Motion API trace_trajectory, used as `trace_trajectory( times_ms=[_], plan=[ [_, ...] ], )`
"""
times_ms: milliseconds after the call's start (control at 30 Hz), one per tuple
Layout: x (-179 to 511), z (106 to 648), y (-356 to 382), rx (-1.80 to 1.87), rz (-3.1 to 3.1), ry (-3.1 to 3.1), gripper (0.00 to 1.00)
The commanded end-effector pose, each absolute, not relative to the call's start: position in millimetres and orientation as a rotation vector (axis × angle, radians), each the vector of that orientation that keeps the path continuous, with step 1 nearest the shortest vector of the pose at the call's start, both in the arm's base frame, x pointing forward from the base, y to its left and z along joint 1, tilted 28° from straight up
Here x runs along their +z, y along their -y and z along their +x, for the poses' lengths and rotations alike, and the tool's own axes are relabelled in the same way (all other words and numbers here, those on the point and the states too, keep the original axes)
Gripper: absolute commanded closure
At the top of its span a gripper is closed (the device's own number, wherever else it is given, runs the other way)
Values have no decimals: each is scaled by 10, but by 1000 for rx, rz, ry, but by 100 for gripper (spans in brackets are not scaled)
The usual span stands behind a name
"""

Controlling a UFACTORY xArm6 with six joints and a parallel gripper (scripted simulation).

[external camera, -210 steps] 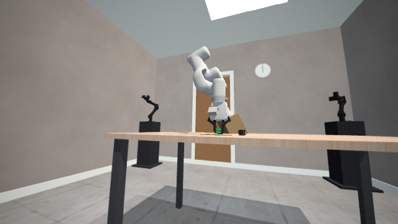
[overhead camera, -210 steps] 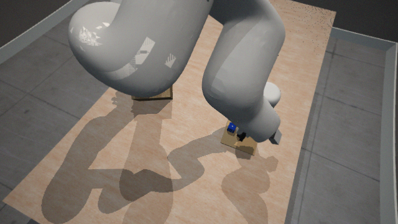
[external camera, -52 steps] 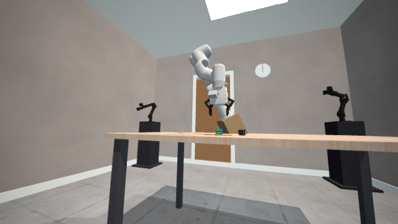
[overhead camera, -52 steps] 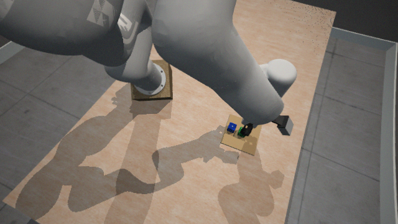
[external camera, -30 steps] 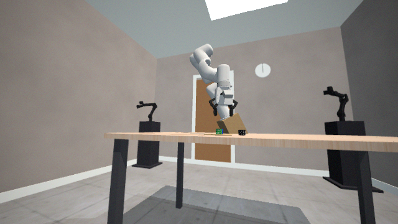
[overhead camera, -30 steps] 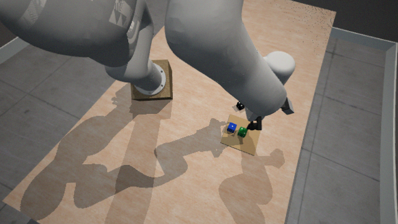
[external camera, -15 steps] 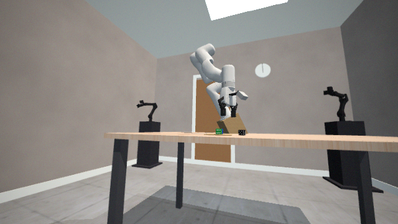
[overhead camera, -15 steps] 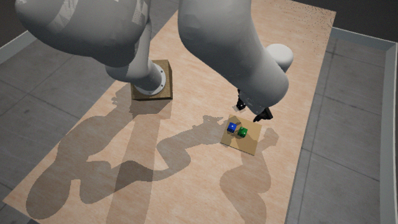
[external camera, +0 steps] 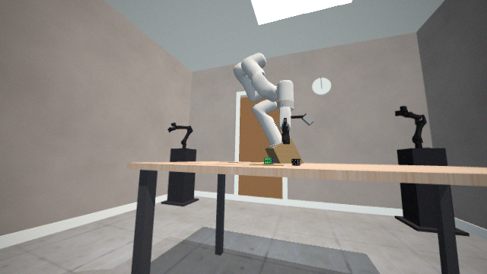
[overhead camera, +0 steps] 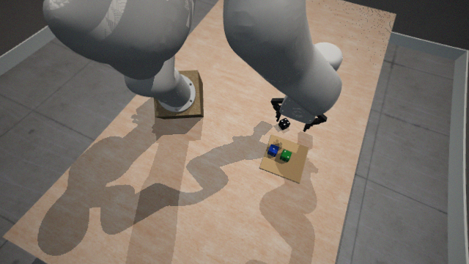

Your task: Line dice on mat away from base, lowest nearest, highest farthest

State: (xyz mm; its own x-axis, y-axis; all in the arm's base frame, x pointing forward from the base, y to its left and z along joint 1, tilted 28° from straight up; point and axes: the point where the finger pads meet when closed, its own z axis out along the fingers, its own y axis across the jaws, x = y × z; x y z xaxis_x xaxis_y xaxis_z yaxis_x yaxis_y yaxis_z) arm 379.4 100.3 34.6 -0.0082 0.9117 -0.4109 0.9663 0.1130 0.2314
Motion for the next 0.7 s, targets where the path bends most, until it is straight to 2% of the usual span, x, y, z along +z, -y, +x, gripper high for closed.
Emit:
trace_trajectory(
  times_ms=[0,667],
  plan=[
    [317,3778,-1069,-211,1680,-2084,0],
    [136,3633,-1320,-412,933,-2562,0]
  ],
)
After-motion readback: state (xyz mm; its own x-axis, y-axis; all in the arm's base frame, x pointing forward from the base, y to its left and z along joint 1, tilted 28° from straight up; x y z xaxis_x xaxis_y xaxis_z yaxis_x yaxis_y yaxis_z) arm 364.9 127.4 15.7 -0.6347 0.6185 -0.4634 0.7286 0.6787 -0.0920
